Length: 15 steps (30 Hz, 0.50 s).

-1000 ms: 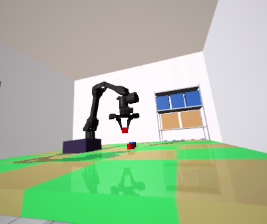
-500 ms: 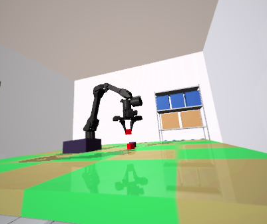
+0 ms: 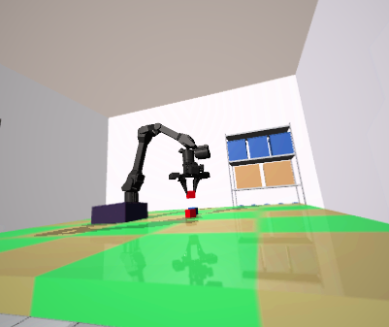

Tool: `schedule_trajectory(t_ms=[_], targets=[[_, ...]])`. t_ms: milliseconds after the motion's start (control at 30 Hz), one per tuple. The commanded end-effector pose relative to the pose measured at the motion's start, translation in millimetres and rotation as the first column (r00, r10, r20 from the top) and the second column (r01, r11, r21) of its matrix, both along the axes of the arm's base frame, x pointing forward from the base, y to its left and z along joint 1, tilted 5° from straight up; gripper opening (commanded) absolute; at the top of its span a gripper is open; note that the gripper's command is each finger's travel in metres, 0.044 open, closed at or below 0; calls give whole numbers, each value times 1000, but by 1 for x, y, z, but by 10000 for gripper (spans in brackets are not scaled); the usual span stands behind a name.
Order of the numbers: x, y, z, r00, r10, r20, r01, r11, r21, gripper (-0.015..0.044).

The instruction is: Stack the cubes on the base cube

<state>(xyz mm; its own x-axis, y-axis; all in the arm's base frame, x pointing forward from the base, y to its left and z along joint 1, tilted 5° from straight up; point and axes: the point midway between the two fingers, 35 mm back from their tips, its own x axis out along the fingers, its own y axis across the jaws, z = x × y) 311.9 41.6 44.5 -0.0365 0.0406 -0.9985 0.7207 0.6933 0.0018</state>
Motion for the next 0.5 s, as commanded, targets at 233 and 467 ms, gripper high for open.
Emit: schedule_trajectory(t_ms=[233,467], targets=[[-6,32,-6,1000,28,0,-28,1000,13,105],[-11,51,-9,999,47,1,-47,999,19,105]])
